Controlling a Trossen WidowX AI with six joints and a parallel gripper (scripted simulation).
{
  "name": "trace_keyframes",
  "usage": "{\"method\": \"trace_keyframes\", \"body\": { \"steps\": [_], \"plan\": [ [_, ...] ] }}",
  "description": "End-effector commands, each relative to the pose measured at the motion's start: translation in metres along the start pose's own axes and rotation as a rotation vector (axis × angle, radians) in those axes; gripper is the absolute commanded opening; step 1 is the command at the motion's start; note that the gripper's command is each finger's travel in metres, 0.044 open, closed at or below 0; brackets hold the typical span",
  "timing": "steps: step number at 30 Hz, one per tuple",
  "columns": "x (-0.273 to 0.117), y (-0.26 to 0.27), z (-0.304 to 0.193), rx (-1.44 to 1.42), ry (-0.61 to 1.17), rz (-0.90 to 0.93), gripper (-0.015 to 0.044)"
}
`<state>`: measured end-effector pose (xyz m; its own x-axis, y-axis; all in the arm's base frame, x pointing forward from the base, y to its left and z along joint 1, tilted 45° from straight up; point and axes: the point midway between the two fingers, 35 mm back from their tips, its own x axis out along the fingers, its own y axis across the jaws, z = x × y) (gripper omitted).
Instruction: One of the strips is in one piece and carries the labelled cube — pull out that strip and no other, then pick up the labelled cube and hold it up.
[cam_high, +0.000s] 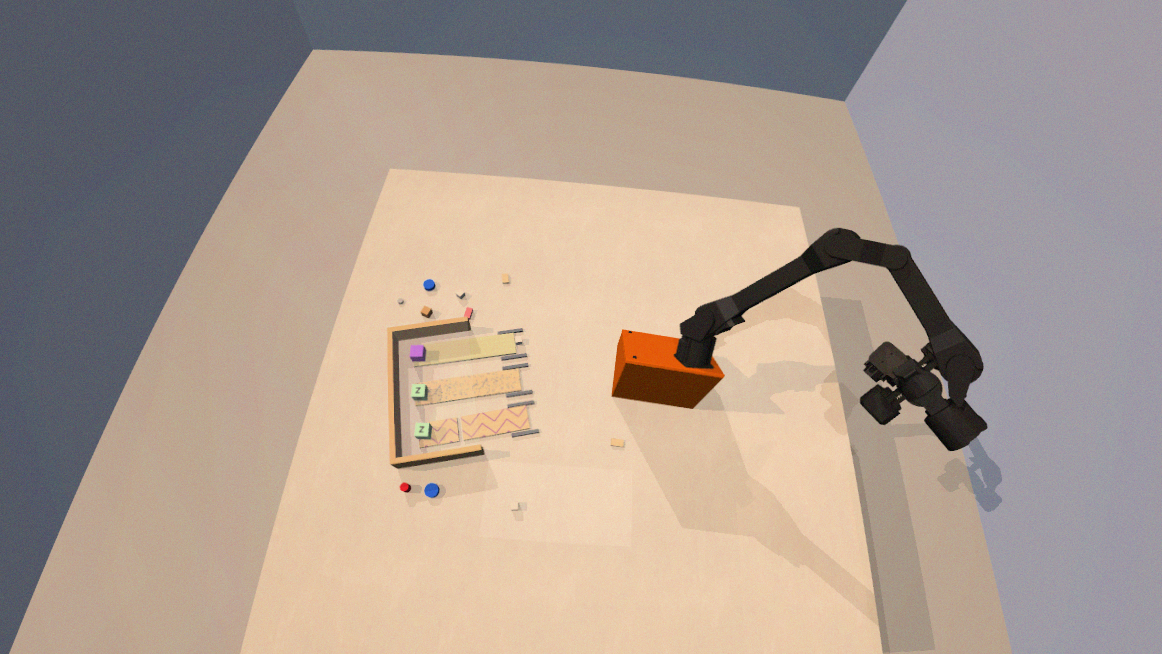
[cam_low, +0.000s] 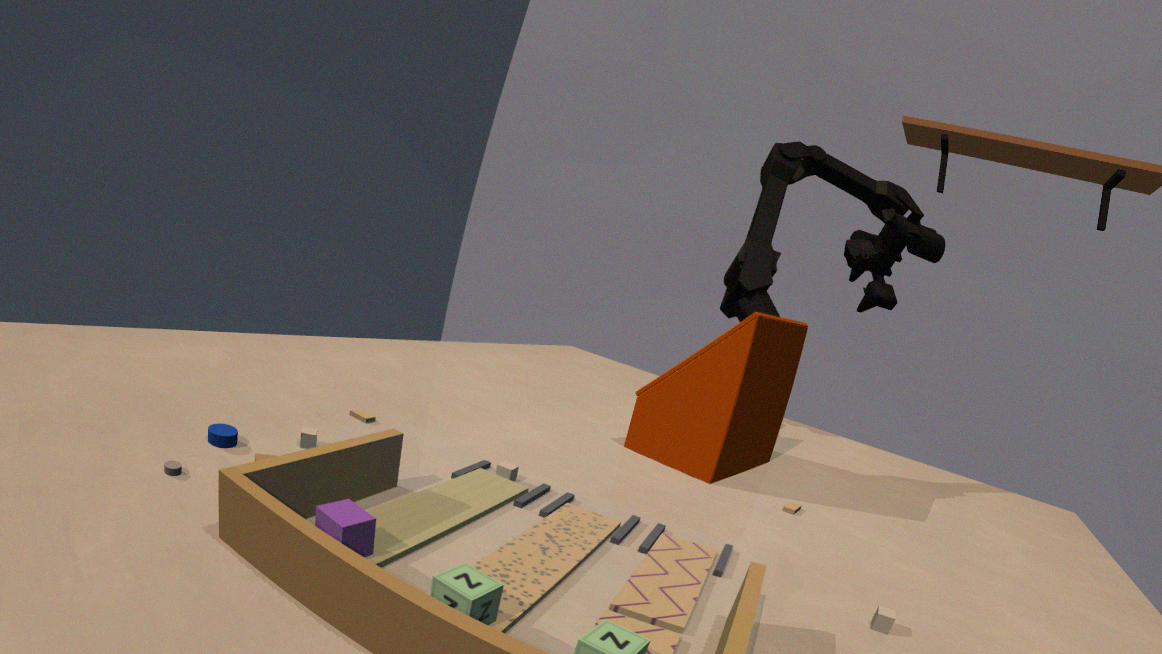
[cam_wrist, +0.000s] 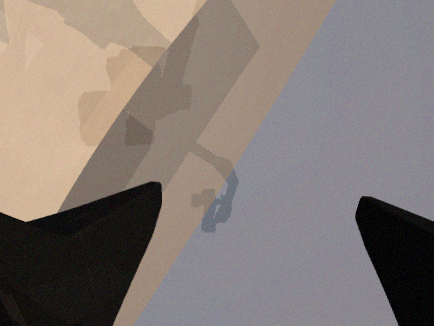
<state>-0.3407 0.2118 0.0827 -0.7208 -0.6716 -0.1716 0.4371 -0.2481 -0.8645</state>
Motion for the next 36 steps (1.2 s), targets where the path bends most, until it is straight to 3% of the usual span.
{"method": "trace_keyframes", "body": {
  "steps": [1, 10, 21, 28, 36],
  "plan": [
    [-0.002, 0.001, -0.001, -0.013, 0.005, 0.003, 0.04],
    [-0.107, 0.078, -0.025, -0.611, 0.244, 0.277, 0.04],
    [-0.25, 0.189, -0.013, -1.146, 0.361, 0.907, 0.04],
    [-0.334, 0.261, 0.033, -1.264, 0.22, 1.376, 0.04],
    [-0.403, 0.336, 0.125, -1.162, -0.169, 1.79, 0.04]
  ]
}}
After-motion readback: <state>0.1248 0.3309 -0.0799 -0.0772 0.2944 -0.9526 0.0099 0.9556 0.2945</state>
